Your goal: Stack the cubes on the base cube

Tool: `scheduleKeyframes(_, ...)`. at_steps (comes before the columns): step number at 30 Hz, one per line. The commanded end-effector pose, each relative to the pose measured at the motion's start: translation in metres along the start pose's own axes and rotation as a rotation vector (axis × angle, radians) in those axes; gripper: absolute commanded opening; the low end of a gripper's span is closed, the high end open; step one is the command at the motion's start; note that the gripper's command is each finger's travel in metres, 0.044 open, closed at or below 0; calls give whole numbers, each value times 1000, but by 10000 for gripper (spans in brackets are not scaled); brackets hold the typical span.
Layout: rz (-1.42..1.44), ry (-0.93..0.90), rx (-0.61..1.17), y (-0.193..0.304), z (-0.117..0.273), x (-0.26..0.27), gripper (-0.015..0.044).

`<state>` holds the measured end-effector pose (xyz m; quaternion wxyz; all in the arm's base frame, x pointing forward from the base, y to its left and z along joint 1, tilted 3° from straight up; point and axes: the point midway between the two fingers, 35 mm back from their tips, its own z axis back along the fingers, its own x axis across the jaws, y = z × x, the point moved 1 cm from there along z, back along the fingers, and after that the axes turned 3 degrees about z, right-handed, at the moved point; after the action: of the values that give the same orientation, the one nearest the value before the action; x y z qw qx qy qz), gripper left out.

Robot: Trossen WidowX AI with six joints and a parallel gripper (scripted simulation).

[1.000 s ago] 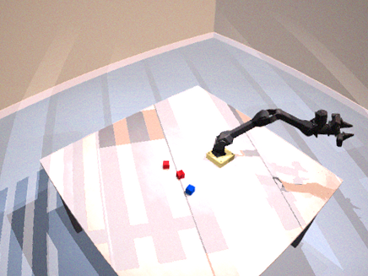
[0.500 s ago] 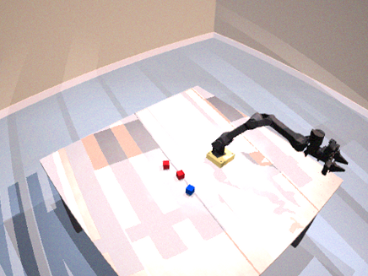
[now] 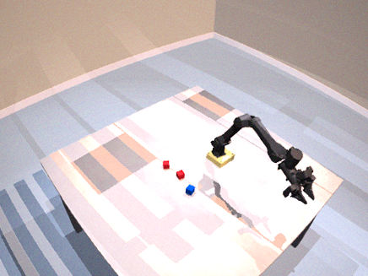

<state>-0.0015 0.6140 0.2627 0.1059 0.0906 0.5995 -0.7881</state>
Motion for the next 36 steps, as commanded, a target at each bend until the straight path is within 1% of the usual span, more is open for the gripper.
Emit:
scheduleKeyframes(1, 41, 70, 104, 31, 11, -55, 265)
scheduleKeyframes(5, 72, 134, 207, 62, 28, -108, 265)
scheduleKeyframes(10, 99, 201, 340, 102, 58, -168, 265)
scheduleKeyframes(19, 113, 284, 584, 172, 135, -255, 265)
scheduleKeyframes(28, 83, 319, 821, 236, 231, -310, 265)
scheduleKeyframes(36, 19, 311, 1012, 284, 325, -331, 265)
